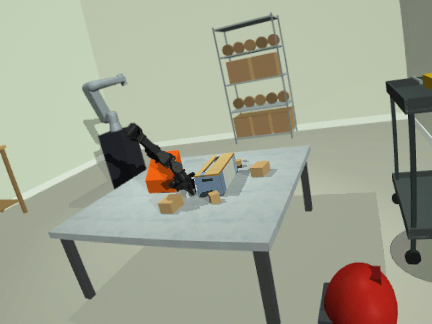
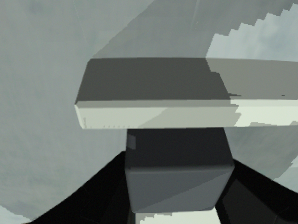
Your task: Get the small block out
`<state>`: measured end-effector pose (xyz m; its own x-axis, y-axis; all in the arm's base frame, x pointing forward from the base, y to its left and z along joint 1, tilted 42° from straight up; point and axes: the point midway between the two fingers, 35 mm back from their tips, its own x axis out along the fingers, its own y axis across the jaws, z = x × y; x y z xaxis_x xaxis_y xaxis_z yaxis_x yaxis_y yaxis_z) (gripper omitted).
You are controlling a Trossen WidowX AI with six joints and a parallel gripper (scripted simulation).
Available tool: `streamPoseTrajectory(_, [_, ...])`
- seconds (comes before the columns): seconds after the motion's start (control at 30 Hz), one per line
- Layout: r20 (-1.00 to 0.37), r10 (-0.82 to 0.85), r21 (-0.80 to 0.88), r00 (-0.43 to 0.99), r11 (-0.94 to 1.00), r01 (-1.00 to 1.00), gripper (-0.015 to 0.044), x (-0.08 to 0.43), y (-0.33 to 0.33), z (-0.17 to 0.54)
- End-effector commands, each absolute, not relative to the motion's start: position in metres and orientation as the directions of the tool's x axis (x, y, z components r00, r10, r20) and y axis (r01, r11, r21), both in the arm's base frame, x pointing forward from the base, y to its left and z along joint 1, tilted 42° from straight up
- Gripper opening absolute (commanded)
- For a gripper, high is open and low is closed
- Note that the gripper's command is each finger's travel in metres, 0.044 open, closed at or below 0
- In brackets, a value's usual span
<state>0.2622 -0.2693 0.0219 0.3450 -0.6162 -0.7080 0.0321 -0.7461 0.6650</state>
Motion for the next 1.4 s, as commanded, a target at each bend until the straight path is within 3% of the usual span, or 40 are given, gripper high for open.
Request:
streamPoseTrajectory(0.0, [-0.703,-0.62,0.668,0.347,-0.743,0.026,0.0,0.265,-0.259,0.036])
streamPoseTrajectory(0.43, [-0.702,-0.622,0.675,0.346,-0.736,0.047,0.0,0.266,-0.233,0.064])
streamPoseTrajectory(0.9, [-0.696,-0.636,0.7,0.333,-0.499,0.511,0.0,0.264,-0.218,0.066])
streamPoseTrajectory(1.37, [-0.687,-0.651,0.519,0.322,-0.13,0.845,0.0,0.261,-0.204,0.069])
